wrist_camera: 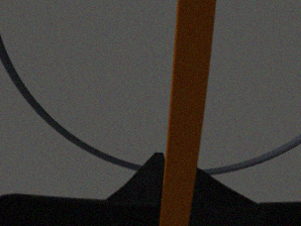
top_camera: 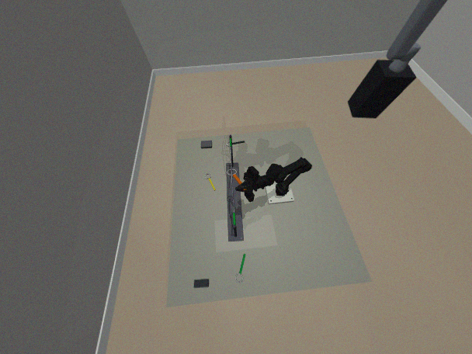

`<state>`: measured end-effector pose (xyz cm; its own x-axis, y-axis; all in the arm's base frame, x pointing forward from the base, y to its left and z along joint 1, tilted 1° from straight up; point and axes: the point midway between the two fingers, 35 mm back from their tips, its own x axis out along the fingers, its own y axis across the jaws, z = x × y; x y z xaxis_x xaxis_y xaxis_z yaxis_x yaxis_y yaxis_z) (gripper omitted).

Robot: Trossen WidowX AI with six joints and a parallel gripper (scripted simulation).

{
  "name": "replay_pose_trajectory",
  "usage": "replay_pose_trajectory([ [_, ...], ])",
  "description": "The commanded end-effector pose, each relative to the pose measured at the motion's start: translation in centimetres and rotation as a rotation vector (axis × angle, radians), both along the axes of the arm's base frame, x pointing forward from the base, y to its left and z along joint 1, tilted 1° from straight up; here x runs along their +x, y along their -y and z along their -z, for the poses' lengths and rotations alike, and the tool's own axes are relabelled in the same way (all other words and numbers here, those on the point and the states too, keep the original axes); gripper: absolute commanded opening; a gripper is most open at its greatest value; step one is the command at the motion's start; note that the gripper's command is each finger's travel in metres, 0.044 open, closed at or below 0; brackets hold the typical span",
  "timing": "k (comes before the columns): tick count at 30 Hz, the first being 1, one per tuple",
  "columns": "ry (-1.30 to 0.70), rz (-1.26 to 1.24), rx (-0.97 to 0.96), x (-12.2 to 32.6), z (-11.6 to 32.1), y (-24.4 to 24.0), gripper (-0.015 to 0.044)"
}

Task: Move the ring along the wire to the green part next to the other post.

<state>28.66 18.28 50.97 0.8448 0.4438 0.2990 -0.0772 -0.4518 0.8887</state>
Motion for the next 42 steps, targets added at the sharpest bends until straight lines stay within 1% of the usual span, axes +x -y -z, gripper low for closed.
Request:
replay_pose_trajectory([
  [1, 0.014, -0.002, -0.047, -0.1, -0.1, -0.1, -0.0150],
  [42, 0.087, 0.012, -0.554, -0.1, 1.8, -0.3, -0.0150],
])
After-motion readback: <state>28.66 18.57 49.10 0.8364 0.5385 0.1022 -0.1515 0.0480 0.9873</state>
